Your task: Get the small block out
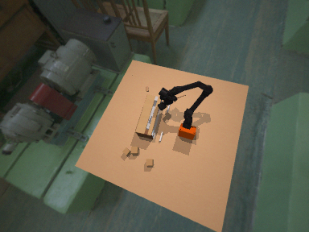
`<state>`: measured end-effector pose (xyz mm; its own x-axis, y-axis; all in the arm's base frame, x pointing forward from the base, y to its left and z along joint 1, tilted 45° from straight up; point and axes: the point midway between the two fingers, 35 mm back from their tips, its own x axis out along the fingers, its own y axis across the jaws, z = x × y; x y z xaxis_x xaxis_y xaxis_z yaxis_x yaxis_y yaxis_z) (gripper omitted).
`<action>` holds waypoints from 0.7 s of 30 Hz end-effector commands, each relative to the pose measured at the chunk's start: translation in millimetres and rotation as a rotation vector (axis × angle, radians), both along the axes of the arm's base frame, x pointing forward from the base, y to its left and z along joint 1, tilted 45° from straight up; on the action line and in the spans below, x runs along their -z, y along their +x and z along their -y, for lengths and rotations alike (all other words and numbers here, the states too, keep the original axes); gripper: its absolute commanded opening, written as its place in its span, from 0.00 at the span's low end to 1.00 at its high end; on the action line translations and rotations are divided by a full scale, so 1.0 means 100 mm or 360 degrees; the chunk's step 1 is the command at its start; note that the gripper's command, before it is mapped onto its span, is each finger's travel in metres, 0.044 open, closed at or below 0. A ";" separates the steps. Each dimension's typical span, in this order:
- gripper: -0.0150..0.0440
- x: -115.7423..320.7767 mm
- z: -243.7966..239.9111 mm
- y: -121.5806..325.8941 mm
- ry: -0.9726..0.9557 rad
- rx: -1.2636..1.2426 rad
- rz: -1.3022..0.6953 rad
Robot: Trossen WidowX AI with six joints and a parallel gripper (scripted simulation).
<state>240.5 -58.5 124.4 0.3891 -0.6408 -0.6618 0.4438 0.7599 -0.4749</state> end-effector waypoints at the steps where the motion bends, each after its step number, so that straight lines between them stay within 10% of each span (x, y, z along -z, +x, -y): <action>1: 0.25 -0.03 -0.04 0.00 -0.0132 -0.0186 -0.0175; 21: 0.25 -0.10 -0.18 -0.07 -0.0741 -0.1029 -0.1057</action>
<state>232.5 -43.9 130.3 0.3892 -0.6802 -0.6212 -0.3323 0.5253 -0.7834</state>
